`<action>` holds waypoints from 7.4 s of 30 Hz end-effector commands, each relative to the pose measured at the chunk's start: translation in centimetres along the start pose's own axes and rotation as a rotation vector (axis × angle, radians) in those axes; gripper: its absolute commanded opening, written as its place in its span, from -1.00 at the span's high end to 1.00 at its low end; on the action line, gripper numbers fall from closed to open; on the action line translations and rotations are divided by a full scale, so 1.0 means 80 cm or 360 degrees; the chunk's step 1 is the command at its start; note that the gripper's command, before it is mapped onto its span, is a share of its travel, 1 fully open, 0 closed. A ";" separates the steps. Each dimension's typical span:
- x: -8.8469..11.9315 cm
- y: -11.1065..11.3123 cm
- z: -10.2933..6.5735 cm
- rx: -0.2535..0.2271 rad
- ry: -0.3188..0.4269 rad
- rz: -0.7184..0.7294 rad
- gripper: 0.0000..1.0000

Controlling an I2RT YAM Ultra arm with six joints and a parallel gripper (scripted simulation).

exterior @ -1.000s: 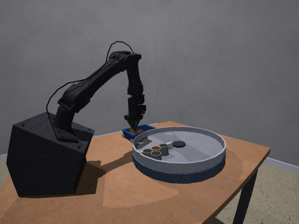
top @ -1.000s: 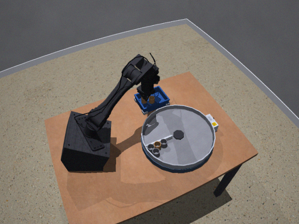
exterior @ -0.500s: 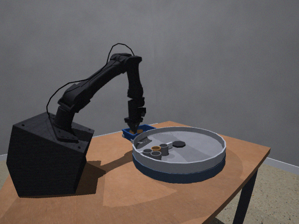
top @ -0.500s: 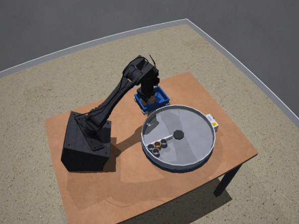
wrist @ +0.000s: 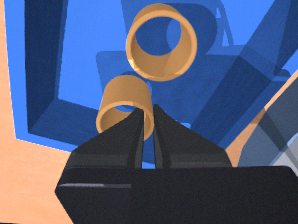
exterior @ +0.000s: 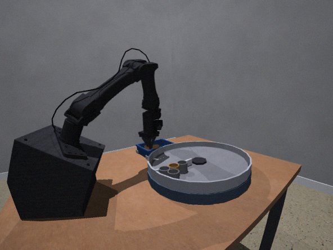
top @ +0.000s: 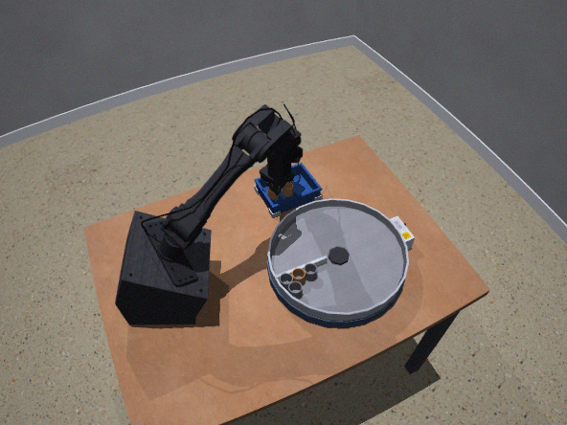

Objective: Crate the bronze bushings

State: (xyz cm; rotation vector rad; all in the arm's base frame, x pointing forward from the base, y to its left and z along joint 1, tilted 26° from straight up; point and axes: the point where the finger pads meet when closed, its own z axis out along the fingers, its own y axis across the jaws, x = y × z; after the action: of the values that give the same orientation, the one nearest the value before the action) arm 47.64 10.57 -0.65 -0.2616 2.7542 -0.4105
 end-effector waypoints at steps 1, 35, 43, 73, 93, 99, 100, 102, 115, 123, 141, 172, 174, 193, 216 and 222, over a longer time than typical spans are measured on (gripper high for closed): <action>-0.025 0.001 -0.023 -0.0018 -0.0107 0.0011 1.00; -0.024 -0.002 -0.025 -0.0022 -0.0086 -0.0006 1.00; -0.024 -0.003 -0.025 -0.0020 -0.0086 -0.0005 1.00; -0.020 0.002 -0.016 -0.0013 -0.0053 -0.0002 1.00; -0.029 0.000 -0.025 -0.0014 -0.0093 0.0019 1.00; -0.029 0.000 -0.025 -0.0014 -0.0093 0.0019 1.00; -0.029 0.000 -0.025 -0.0014 -0.0093 0.0019 1.00; -0.029 0.000 -0.025 -0.0014 -0.0093 0.0019 1.00; -0.029 0.000 -0.025 -0.0014 -0.0092 0.0018 1.00; -0.024 0.004 -0.013 -0.0011 -0.0060 0.0003 1.00; -0.029 0.003 -0.017 -0.0013 -0.0071 0.0005 1.00; -0.030 0.003 -0.017 -0.0013 -0.0072 0.0005 1.00; -0.031 0.003 -0.018 -0.0014 -0.0079 0.0008 1.00; -0.017 0.003 -0.011 -0.0014 -0.0062 -0.0004 1.00; -0.017 0.003 -0.011 -0.0014 -0.0062 -0.0004 1.00; -0.017 0.003 -0.011 -0.0014 -0.0062 -0.0004 1.00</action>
State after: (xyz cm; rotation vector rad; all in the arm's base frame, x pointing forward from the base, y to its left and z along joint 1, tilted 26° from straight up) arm 48.53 10.29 -0.52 -0.2550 2.7498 -0.4093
